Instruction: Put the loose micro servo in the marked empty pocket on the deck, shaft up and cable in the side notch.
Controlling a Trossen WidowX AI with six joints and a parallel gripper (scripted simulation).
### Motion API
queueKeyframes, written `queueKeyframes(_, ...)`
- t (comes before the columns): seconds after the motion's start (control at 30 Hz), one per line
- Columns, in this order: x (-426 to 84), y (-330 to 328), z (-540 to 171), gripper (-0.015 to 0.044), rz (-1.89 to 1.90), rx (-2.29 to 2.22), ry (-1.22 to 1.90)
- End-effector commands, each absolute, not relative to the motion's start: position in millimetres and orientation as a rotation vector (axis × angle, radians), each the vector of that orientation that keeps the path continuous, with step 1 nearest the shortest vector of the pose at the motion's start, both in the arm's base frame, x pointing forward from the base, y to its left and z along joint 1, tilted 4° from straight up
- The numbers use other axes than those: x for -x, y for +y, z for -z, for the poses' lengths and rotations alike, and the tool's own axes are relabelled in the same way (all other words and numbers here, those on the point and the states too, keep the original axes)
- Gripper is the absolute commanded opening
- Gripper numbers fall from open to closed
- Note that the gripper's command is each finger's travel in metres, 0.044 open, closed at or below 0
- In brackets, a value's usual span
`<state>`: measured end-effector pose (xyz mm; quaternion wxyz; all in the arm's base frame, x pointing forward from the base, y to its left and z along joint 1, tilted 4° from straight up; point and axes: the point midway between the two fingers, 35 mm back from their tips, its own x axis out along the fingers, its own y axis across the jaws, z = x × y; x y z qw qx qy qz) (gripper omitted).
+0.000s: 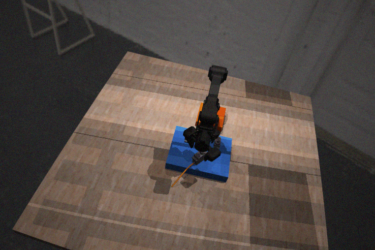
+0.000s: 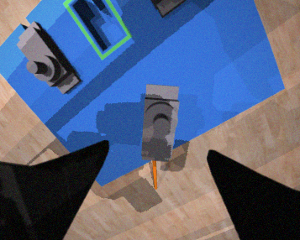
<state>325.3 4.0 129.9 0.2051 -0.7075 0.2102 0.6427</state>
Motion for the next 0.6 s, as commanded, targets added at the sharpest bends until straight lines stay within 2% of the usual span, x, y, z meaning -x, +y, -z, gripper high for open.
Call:
queueKeyframes(0.0, -326.1, 3.2, -122.6, 0.0440, -1.794, 1.976, 0.587)
queueKeyframes(0.27, -326.8, 2.8, -112.3, 0.0440, -1.794, 1.976, 0.587)
queueKeyframes(0.57, -326.8, 2.8, -112.3, 0.0204, -1.794, 1.976, 0.587)
